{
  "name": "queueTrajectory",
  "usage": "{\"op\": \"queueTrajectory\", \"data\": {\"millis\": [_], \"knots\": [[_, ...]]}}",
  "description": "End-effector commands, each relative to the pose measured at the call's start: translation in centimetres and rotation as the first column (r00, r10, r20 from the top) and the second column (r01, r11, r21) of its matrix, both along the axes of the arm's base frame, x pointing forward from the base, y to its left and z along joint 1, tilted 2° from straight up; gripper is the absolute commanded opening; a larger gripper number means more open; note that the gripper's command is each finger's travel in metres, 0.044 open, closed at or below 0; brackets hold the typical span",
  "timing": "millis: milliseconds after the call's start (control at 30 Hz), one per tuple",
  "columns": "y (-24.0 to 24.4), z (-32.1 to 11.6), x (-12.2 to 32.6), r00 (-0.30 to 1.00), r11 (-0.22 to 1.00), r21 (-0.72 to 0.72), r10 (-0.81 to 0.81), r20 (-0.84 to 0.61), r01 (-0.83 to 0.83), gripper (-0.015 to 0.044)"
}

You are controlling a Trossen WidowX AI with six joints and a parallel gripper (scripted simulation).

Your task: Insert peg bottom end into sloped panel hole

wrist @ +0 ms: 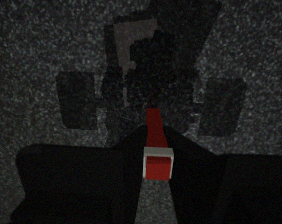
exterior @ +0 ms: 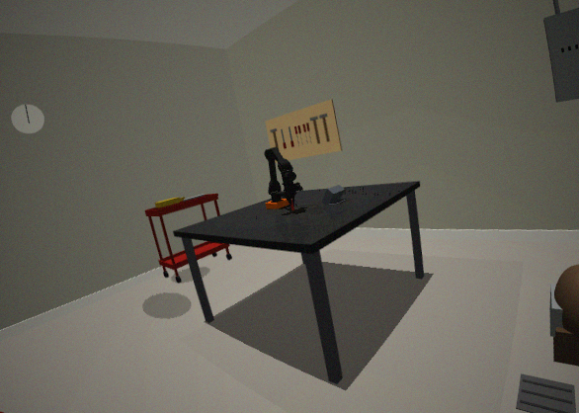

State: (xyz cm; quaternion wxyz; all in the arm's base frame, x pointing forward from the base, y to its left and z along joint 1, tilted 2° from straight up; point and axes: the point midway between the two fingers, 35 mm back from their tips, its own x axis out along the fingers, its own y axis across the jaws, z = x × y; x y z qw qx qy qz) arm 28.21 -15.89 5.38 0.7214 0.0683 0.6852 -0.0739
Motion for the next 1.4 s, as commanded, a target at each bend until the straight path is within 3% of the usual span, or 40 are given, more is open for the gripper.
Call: {"op": "queueTrajectory", "data": {"millis": [0, 533, 1367], "knots": [[-0.1, 1.5, 0.2, 1.000, 1.000, -0.006, -0.001, 0.007, 0.001, 0.0000], [0.1, 7.2, 0.1, 1.000, 1.000, -0.007, -0.004, 0.001, 0.004, 0.0000], [2.5, 7.0, 1.8, 0.996, 0.996, -0.089, 0.030, 0.078, -0.023, 0.0000]]}}
